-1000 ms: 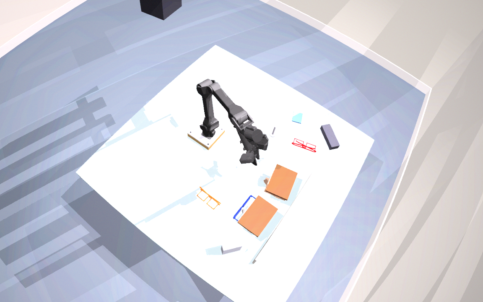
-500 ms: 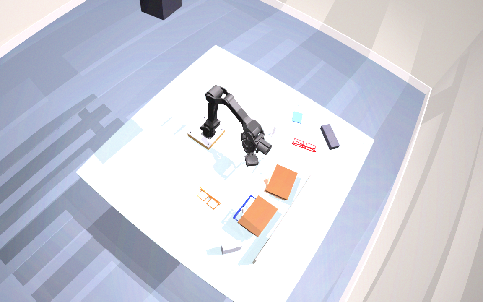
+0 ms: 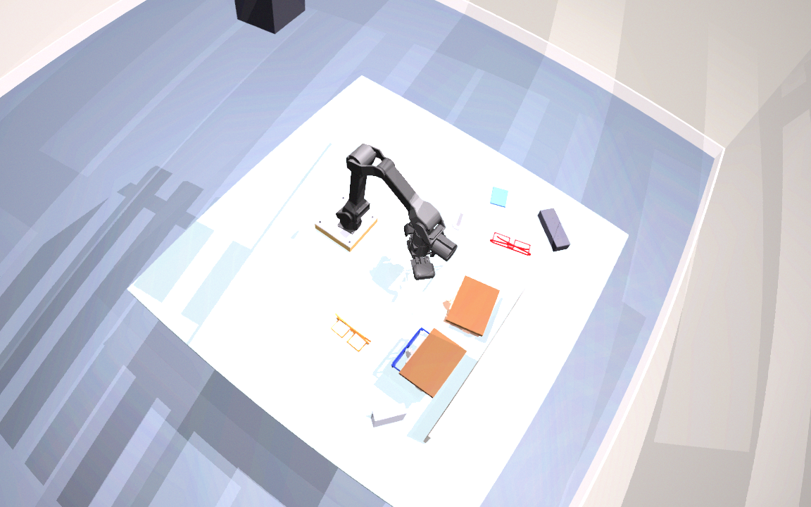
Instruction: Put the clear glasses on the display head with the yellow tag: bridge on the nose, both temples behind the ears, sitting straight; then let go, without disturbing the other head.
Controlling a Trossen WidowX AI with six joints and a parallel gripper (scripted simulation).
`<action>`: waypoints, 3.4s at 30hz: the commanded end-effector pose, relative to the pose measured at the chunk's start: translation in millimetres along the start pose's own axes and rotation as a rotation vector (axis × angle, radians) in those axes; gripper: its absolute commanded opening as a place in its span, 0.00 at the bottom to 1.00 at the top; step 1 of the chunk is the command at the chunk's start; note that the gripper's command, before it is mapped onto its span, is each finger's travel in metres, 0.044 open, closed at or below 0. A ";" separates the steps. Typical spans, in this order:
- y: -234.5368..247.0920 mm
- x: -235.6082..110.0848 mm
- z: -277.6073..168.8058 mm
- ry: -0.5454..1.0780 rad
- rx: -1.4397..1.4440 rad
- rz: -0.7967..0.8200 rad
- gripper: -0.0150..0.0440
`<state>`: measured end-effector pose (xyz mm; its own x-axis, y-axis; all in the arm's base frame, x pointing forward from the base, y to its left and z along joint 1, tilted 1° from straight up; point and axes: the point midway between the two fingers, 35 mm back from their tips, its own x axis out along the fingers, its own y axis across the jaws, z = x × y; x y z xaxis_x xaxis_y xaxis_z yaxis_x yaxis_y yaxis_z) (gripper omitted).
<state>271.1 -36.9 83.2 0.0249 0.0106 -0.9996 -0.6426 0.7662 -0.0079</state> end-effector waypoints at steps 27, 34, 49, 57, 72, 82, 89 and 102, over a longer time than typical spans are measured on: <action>2.1 44.6 0.7 0.003 -0.005 -0.002 0.46; 3.8 55.8 0.0 0.003 -0.005 -0.002 0.46; -1.1 59.6 -0.4 0.003 -0.005 -0.002 0.46; 2.1 60.0 -0.9 0.003 -0.003 0.004 0.32; 0.1 46.4 0.9 0.003 -0.003 0.003 0.25; -2.5 -10.9 3.3 0.003 -0.004 -0.001 0.25; -2.3 -42.3 3.8 0.002 -0.005 -0.003 0.25; 14.1 -43.7 31.6 0.000 -0.005 -0.001 0.25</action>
<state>280.3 -19.0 125.9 0.0233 0.0108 -0.9997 -0.6443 0.7648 -0.0068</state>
